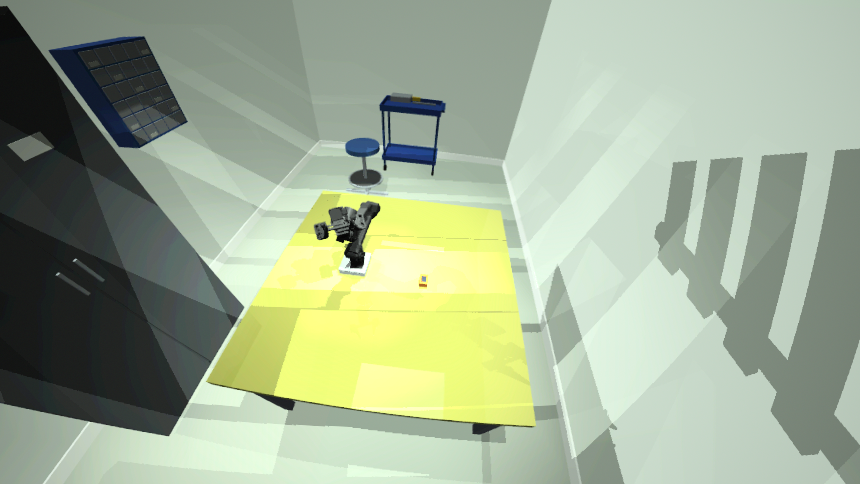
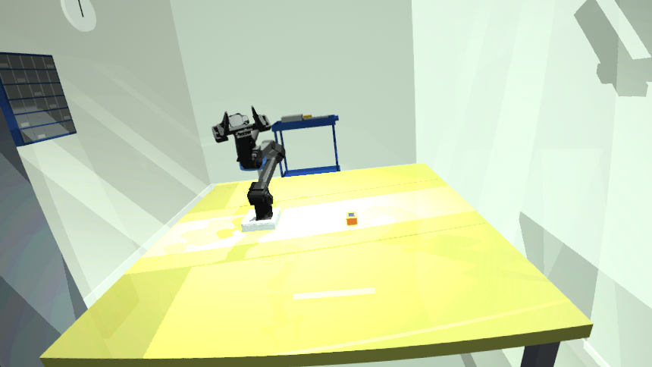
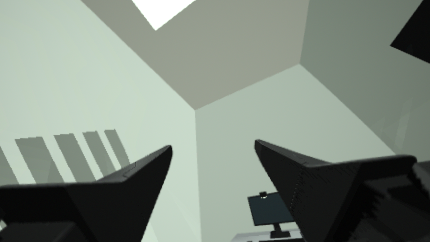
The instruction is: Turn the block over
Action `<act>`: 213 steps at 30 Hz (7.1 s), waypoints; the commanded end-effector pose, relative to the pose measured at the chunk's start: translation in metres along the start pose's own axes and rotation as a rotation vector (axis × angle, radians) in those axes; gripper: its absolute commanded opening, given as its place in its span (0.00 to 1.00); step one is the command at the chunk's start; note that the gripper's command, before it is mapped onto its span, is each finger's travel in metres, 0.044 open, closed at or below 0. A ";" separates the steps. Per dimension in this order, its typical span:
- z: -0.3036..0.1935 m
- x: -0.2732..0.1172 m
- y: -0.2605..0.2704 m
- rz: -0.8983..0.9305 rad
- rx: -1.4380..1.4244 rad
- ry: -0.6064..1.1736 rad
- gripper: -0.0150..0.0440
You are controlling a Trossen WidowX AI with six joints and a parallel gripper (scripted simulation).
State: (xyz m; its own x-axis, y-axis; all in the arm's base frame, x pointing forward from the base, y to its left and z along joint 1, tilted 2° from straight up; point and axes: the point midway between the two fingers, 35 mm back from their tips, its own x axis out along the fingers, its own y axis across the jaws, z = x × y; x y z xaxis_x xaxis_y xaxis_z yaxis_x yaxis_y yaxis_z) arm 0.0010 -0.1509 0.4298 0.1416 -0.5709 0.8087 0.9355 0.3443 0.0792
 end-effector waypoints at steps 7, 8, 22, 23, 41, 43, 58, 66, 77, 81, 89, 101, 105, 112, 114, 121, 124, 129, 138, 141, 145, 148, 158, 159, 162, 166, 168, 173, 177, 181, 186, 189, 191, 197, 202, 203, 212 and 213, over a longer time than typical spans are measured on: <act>-0.068 0.037 -0.008 -0.048 0.159 0.284 1.00; -0.082 0.042 -0.006 -0.050 0.183 0.341 1.00; -0.257 0.023 0.119 0.180 0.305 1.168 1.00; -0.266 0.015 0.132 0.212 0.295 1.231 1.00; -0.269 -0.212 0.316 1.161 -0.339 2.120 1.00; -0.255 -0.236 0.323 1.284 -0.453 2.165 1.00; -0.269 -0.275 0.322 1.324 -0.495 2.180 1.00; -0.280 -0.289 0.324 1.324 -0.494 2.180 1.00; -0.291 -0.303 0.323 1.324 -0.494 2.180 1.00; -0.295 -0.308 0.323 1.324 -0.494 2.180 1.00; -0.298 -0.311 0.323 1.324 -0.494 2.180 0.82; -0.298 -0.311 0.323 1.324 -0.494 2.180 0.62; -0.298 -0.311 0.323 1.324 -0.494 2.180 0.57; -0.298 -0.311 0.323 1.324 -0.494 2.180 0.50; -0.295 -0.307 0.323 1.324 -0.494 2.180 0.41; -0.279 -0.287 0.324 1.324 -0.494 2.180 0.25; -0.280 -0.288 0.324 1.323 -0.476 2.162 0.25; -0.283 -0.290 0.325 1.318 -0.416 2.102 0.25; -0.286 -0.293 0.325 1.308 -0.314 1.988 0.25; -0.286 -0.294 0.325 1.305 -0.282 1.949 0.25; -0.286 -0.294 0.324 1.298 -0.238 1.897 0.25; -0.286 -0.295 0.323 1.294 -0.207 1.858 0.25; -0.282 -0.295 0.319 1.277 -0.110 1.728 0.25; -0.282 -0.295 0.318 1.276 -0.105 1.721 0.25; -0.282 -0.295 0.318 1.275 -0.103 1.719 0.25; -0.288 -0.298 0.321 1.260 -0.077 1.693 0.25; -0.293 -0.300 0.322 1.248 -0.055 1.672 0.25; -0.302 -0.305 0.326 1.225 -0.005 1.616 0.25; -0.307 -0.310 0.328 1.217 0.031 1.567 0.25; -0.311 -0.314 0.329 1.209 0.065 1.517 0.25; -0.313 -0.317 0.329 1.199 0.108 1.453 0.25; -0.313 -0.319 0.327 1.193 0.132 1.415 0.25; -0.312 -0.320 0.326 1.189 0.148 1.389 0.25; -0.308 -0.321 0.322 1.176 0.194 1.311 0.25; -0.302 -0.320 0.316 1.166 0.230 1.246 0.25; -0.301 -0.320 0.315 1.164 0.236 1.235 0.25; -0.297 -0.317 0.315 1.157 0.254 1.205 0.25; -0.297 -0.317 0.315 1.157 0.254 1.205 0.25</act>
State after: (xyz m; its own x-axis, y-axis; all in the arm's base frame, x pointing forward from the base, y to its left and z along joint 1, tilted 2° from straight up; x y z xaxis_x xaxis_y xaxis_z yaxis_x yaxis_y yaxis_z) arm 0.3465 -0.0836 0.0233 0.9233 -0.1173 -0.3657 0.1186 0.9928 -0.0188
